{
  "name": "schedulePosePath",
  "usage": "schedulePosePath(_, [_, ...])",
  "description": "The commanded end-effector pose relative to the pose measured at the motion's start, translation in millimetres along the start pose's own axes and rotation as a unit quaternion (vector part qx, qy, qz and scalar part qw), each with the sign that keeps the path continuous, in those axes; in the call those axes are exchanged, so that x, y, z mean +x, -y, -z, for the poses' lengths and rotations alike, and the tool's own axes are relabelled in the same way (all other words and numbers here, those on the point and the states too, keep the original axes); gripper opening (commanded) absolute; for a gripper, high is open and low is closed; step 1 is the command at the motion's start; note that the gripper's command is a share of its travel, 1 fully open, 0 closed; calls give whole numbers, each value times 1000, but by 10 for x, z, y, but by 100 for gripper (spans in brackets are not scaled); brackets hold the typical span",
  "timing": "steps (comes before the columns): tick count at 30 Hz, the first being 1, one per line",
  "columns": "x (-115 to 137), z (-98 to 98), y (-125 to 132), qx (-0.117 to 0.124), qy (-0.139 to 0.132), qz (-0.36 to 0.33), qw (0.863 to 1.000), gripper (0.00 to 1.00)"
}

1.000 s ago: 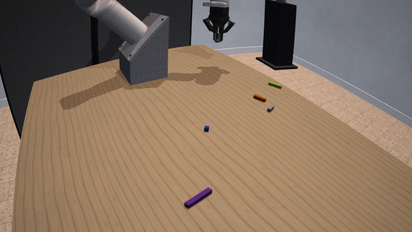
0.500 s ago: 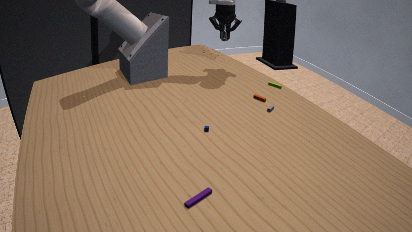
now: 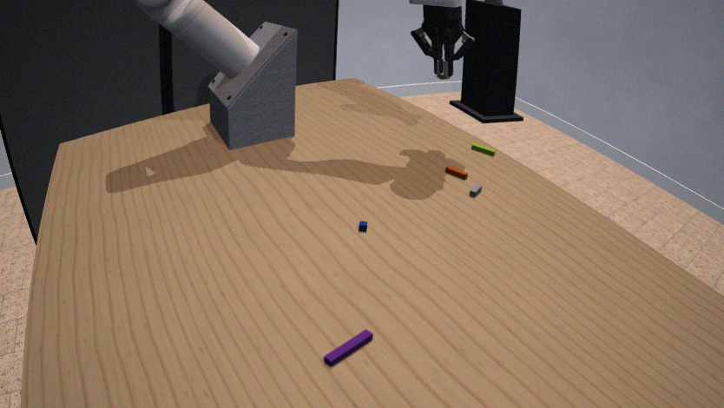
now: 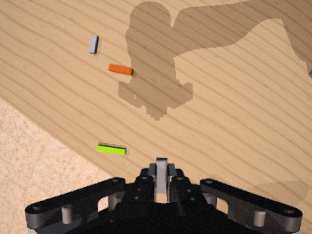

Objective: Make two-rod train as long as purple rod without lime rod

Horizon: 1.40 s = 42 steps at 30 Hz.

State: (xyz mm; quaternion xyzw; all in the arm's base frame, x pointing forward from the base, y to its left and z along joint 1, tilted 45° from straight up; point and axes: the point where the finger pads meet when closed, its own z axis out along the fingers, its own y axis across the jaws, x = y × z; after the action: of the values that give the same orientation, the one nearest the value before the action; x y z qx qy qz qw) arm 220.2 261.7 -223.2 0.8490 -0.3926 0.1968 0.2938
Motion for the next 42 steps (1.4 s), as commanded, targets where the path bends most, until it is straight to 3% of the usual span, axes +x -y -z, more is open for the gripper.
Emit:
schedulePosePath(1, [297, -84, 272, -12, 7, -23, 1000, 5])
schedulePosePath(5, [654, -114, 549, -12, 4, -35, 999, 5])
schedulePosePath(7, [654, -114, 549, -12, 4, -35, 999, 5])
schedulePosePath(13, [1325, -216, 934, -15, -7, -54, 998, 5])
schedulePosePath(20, [1919, -345, 1161, -21, -20, -68, 997, 5])
schedulePosePath(42, [2000, -369, 1185, -22, -22, -70, 997, 5])
